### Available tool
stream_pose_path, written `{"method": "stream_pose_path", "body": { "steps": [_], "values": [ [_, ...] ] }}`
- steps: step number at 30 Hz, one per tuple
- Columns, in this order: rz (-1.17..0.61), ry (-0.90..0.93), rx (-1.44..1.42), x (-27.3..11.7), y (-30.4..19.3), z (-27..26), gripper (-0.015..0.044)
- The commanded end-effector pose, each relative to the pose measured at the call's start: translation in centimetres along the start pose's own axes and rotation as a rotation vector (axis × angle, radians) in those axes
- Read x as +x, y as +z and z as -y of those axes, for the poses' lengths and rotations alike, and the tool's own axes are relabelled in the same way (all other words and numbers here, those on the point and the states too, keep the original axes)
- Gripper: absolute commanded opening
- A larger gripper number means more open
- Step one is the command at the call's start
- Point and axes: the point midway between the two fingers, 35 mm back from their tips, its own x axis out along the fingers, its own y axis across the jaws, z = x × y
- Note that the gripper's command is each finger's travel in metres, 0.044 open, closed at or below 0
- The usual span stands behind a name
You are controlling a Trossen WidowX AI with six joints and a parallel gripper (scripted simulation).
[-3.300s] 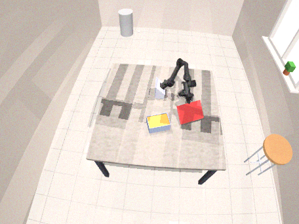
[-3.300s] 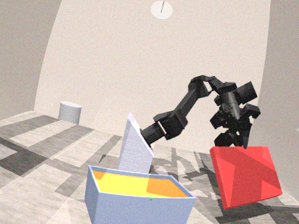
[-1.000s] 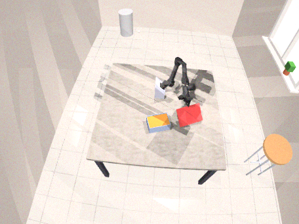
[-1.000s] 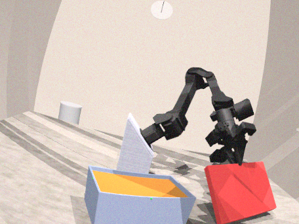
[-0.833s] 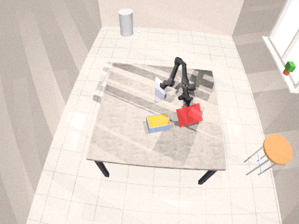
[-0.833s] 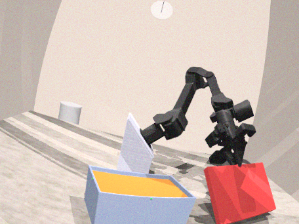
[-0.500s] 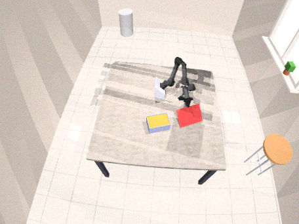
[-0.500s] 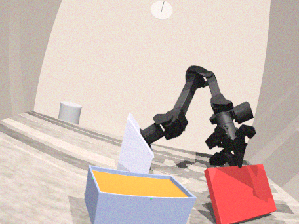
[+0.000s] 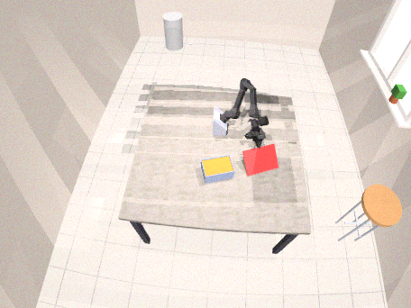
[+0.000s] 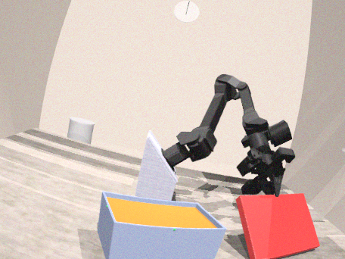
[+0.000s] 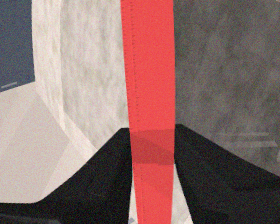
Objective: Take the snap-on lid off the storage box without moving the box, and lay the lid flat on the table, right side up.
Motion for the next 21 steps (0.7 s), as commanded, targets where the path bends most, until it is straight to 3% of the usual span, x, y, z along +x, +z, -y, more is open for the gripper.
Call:
{"method": "stream_pose_path", "body": {
  "steps": [1, 21],
  "values": [
    [0.014, -0.021, 0.014, 0.5, 0.5, 0.9, 0.0],
    [0.014, -0.021, 0.015, 1.5, 0.5, 2.1, 0.0]
  ]
}}
